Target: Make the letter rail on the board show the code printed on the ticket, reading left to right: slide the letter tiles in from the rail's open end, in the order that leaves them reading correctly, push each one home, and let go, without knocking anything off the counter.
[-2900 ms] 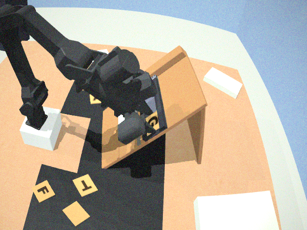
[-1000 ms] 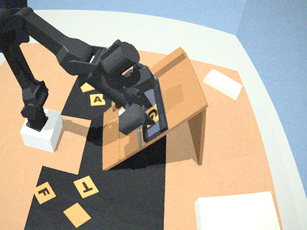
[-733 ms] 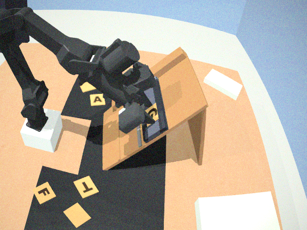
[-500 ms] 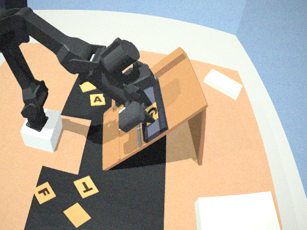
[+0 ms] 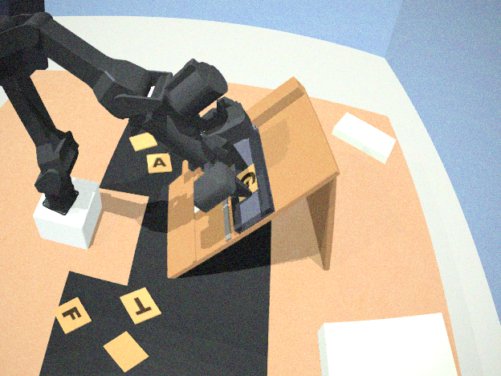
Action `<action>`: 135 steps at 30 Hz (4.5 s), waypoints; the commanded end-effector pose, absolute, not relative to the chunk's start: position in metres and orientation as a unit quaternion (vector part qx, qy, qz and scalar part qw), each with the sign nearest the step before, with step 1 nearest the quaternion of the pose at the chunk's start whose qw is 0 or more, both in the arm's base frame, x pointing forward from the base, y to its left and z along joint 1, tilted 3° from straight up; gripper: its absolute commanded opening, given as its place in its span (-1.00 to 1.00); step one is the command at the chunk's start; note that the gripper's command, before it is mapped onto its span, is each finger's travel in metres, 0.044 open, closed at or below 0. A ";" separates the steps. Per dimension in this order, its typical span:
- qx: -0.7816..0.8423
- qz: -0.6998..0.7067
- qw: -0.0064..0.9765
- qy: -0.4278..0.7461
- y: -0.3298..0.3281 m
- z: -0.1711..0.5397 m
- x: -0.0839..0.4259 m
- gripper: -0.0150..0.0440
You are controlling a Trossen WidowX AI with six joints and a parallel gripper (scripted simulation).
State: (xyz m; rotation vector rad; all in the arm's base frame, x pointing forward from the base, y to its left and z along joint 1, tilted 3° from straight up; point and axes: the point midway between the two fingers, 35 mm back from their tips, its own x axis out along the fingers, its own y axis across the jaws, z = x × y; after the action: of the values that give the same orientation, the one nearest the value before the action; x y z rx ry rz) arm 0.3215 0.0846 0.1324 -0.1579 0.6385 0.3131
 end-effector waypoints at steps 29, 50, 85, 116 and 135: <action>-0.074 0.151 0.935 0.312 0.100 0.132 0.316 -0.49; -0.074 0.151 0.935 0.312 0.110 0.131 0.313 -0.49; -0.073 0.151 0.935 0.312 0.127 0.130 0.307 -0.49; -0.072 0.152 0.935 0.312 0.142 0.130 0.302 -0.49; -0.074 0.154 0.935 0.311 0.146 0.130 0.300 0.22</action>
State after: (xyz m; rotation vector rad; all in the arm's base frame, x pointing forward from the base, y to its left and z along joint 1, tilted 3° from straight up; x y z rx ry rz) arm 0.3004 0.1459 0.1299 -0.1516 0.6363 0.3148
